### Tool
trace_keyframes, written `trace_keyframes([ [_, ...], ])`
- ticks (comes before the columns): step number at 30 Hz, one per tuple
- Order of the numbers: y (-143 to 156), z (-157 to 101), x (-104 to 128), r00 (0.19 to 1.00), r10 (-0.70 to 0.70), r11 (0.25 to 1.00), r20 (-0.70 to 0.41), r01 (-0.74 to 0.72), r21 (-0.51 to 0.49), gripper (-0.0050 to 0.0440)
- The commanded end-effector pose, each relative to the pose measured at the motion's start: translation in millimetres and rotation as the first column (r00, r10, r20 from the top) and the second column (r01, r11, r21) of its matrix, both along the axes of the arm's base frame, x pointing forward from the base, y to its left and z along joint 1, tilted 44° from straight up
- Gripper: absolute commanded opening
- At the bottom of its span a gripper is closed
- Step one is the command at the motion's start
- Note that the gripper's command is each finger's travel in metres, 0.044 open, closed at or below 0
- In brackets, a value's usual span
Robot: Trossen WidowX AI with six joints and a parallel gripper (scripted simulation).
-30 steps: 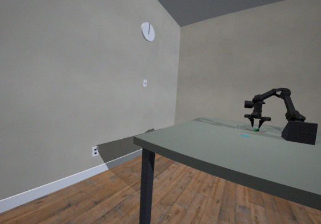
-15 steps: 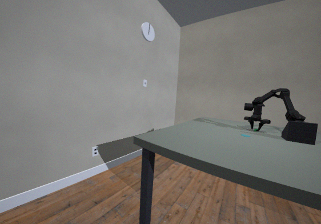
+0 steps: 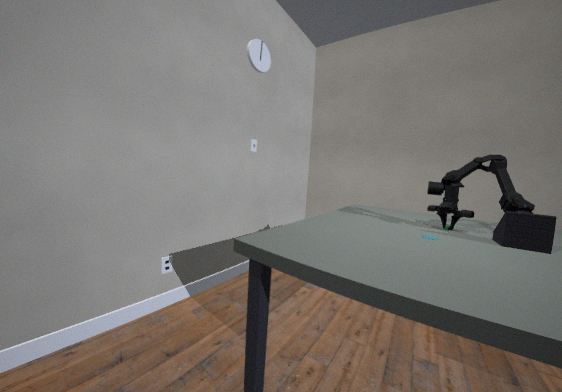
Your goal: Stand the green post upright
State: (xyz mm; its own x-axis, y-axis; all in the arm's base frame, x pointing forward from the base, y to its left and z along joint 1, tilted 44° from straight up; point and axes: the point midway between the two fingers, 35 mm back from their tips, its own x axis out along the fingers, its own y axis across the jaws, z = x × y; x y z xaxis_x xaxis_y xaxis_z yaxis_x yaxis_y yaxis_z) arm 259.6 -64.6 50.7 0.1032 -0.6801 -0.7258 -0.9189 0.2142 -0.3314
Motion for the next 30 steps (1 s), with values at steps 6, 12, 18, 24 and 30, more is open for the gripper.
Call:
trace_keyframes([
  [6,-1,0,0,1.000,0.003,1.000,-0.004,-0.003,-0.005,0.0077],
  [12,-1,0,0,1.000,0.003,1.000,-0.004,-0.003,-0.005,0.0043],
  [18,5,5,1,1.000,0.004,1.000,-0.004,-0.004,-0.002,0.0022],
  [24,15,13,2,1.000,0.005,1.000,-0.005,-0.005,0.002,0.0022],
  [30,30,26,2,1.000,0.005,1.000,-0.006,-0.005,0.006,0.0022],
])
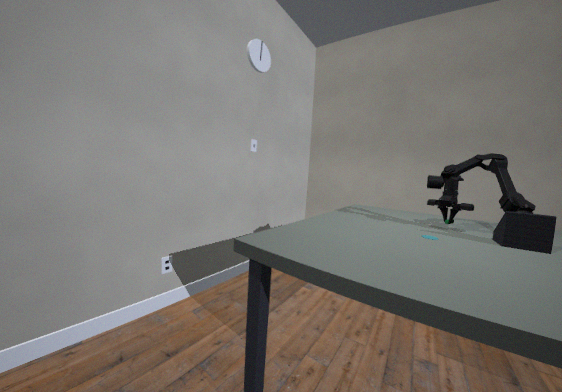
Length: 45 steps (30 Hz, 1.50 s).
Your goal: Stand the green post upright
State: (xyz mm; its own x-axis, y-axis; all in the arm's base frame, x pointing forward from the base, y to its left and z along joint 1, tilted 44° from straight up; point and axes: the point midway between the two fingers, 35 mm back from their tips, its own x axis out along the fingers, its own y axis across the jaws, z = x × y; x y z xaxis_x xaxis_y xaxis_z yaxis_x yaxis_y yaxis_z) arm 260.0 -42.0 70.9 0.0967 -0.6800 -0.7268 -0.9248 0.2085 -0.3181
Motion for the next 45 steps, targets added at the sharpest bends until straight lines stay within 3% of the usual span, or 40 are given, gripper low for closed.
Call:
trace_keyframes([
  [1,9,8,2,1.000,-0.001,1.000,0.009,0.001,0.008,0.0022],
  [26,57,64,-12,1.000,-0.002,1.000,0.010,0.002,-0.002,0.0022],
  [45,82,59,2,1.000,0.004,1.000,0.029,-0.004,0.007,0.0022],
])
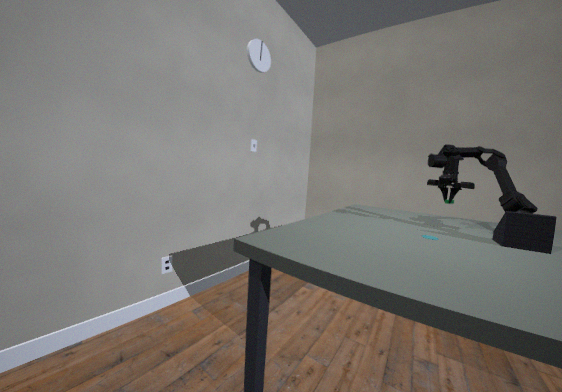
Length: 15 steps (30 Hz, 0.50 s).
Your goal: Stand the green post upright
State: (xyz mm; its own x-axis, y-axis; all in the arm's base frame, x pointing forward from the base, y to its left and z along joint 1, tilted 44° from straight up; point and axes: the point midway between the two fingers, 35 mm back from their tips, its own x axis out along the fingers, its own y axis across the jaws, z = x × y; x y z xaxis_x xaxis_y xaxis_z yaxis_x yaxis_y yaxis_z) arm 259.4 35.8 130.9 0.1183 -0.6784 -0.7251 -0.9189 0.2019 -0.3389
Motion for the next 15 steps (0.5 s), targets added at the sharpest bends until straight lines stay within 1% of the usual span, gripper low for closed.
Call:
trace_keyframes([
  [1,6,-2,4,1.000,-0.003,1.000,0.008,0.003,0.007,0.0022],
  [15,39,-19,23,1.000,0.007,1.000,0.020,-0.008,0.019,0.0022],
])
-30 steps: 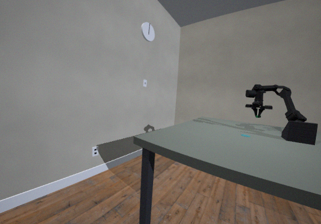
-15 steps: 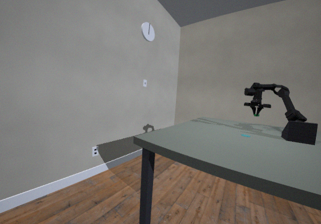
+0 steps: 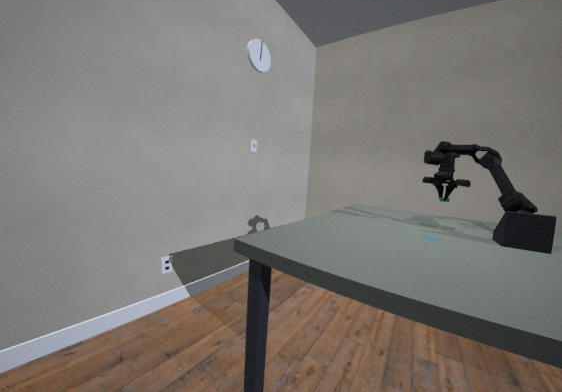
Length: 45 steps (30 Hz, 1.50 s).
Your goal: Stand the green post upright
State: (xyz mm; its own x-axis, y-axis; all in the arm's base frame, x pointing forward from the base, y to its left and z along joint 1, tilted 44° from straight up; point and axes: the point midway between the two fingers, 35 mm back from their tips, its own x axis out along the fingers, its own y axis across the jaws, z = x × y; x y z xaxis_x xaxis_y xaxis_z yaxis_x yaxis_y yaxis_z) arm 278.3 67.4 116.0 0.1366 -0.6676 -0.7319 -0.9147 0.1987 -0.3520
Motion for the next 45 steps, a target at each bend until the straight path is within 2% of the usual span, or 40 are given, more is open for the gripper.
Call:
trace_keyframes([
  [1,8,-4,4,1.000,-0.001,1.000,0.003,0.001,0.006,0.0022],
  [17,42,-25,19,1.000,0.012,1.000,-0.013,-0.012,0.007,0.0022],
  [45,94,-67,32,0.998,0.032,0.999,-0.054,-0.032,-0.006,0.0022],
])
